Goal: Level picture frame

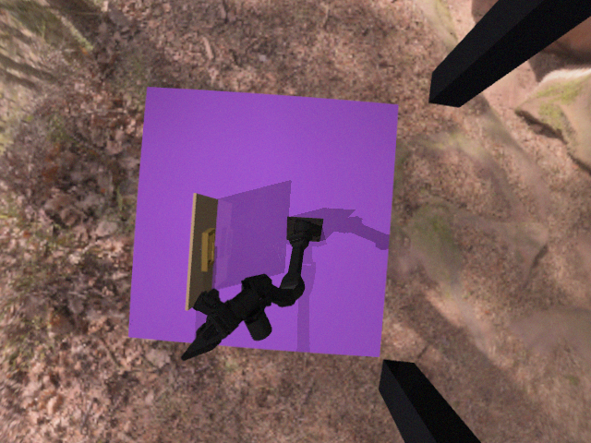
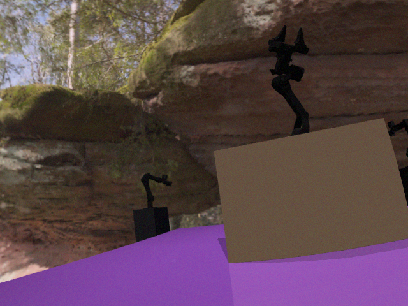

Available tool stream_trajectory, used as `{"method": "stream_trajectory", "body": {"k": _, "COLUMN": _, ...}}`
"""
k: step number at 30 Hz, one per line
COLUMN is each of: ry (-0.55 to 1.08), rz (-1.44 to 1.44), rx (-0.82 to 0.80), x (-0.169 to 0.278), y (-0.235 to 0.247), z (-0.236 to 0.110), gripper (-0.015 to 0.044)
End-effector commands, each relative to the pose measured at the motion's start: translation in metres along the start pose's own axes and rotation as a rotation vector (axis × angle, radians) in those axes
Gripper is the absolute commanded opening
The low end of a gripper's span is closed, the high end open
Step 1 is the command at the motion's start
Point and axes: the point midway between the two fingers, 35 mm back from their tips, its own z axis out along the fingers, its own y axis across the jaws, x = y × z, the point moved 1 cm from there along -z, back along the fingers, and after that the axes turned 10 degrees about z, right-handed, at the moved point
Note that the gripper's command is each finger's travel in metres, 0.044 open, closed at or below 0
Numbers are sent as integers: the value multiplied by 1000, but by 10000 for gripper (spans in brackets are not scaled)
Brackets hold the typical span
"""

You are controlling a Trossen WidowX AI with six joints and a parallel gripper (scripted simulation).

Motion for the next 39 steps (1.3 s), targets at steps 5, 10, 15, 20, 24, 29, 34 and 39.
{"method": "stream_trajectory", "body": {"k": 5, "ry": -39, "rz": 440, "rx": -36, "x": -5, "y": -33, "z": -1, "gripper": 269}}
{"method": "stream_trajectory", "body": {"k": 10, "ry": -87, "rz": 1063, "rx": -113, "x": -11, "y": -80, "z": -15, "gripper": 260}}
{"method": "stream_trajectory", "body": {"k": 15, "ry": -117, "rz": 1669, "rx": -233, "x": -18, "y": -121, "z": -42, "gripper": 260}}
{"method": "stream_trajectory", "body": {"k": 20, "ry": -115, "rz": 2191, "rx": -383, "x": -26, "y": -155, "z": -76, "gripper": 260}}
{"method": "stream_trajectory", "body": {"k": 24, "ry": -99, "rz": 2459, "rx": -482, "x": -31, "y": -171, "z": -98, "gripper": 260}}
{"method": "stream_trajectory", "body": {"k": 29, "ry": -56, "rz": 2783, "rx": -628, "x": -37, "y": -190, "z": -127, "gripper": 260}}
{"method": "stream_trajectory", "body": {"k": 34, "ry": 23, "rz": 3094, "rx": -809, "x": -46, "y": -206, "z": -160, "gripper": 260}}
{"method": "stream_trajectory", "body": {"k": 39, "ry": 155, "rz": 3378, "rx": -1028, "x": -56, "y": -221, "z": -197, "gripper": 260}}
